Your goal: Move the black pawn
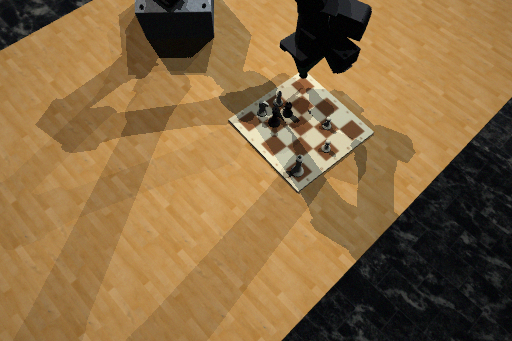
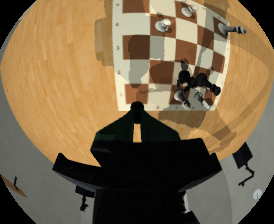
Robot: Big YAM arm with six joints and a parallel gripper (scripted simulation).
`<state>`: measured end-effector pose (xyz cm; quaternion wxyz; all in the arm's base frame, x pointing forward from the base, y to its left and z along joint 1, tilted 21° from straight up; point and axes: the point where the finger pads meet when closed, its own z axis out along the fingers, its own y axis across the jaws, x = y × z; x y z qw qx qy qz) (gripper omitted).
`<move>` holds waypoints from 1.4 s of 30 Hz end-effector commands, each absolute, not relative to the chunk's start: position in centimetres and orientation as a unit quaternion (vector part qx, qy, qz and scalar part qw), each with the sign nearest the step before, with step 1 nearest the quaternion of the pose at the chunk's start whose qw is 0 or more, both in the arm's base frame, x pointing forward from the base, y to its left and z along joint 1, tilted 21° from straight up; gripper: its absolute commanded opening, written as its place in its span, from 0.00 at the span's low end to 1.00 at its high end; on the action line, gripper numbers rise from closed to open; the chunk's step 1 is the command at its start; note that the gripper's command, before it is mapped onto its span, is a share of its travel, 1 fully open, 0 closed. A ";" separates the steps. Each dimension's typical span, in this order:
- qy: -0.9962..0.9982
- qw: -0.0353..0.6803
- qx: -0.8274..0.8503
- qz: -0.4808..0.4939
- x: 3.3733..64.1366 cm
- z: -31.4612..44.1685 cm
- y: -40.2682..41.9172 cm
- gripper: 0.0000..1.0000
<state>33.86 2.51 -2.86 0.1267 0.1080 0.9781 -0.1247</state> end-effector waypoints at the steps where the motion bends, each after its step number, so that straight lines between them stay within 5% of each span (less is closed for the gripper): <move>1: 0.978 0.135 0.105 -0.121 34.7 -3.5 2.1 0.00; 42: 0.976 0.148 0.107 -0.117 35.8 -4.5 1.9 0.00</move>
